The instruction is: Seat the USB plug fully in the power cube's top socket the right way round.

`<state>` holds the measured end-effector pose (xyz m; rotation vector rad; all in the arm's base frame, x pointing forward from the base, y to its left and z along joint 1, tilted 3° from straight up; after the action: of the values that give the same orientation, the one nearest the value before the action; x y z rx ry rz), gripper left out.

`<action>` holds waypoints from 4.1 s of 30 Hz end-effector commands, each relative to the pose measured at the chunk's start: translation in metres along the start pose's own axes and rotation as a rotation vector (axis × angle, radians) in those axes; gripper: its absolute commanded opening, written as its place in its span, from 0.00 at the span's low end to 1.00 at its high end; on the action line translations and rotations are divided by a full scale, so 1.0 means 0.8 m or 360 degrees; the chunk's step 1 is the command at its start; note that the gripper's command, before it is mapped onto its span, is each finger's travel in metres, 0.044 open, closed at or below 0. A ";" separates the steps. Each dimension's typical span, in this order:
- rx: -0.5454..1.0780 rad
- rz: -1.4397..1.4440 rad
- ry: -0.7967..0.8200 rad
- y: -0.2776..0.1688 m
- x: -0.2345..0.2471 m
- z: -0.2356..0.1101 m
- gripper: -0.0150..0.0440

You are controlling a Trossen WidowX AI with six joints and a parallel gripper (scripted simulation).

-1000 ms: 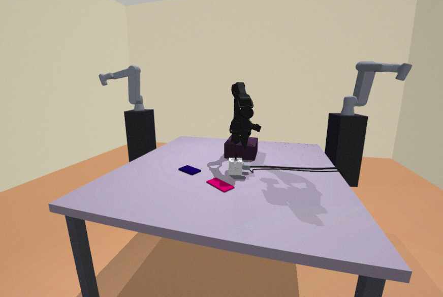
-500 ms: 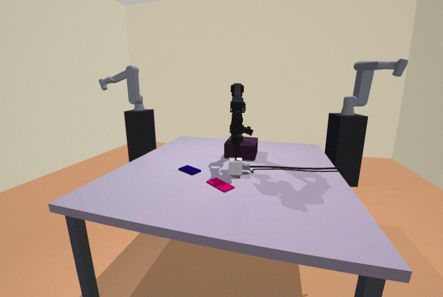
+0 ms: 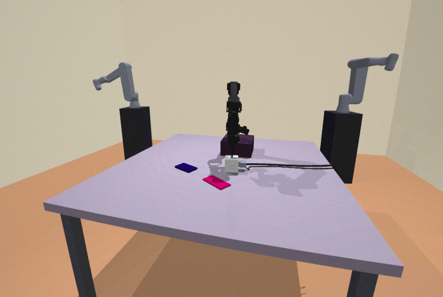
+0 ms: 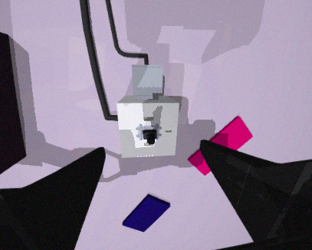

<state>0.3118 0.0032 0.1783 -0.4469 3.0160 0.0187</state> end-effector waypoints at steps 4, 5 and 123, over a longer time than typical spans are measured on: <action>0.0001 -0.0006 0.0012 0.000 0.001 0.011 1.00; 0.0001 -0.0006 0.0012 0.000 0.001 0.013 1.00; 0.0000 0.0768 0.0010 0.000 0.000 -0.012 0.25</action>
<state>0.3105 0.0030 0.1880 0.1752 3.0538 0.0471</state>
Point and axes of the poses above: the point midway between the two fingers, 35 mm back from their tips, its own z axis out along the fingers, its own x axis across the jaws, y = z × x, the point moved 10 cm from there along -z, back along the fingers, and after that the axes turned 15 degrees about -z, right-handed, at the moved point
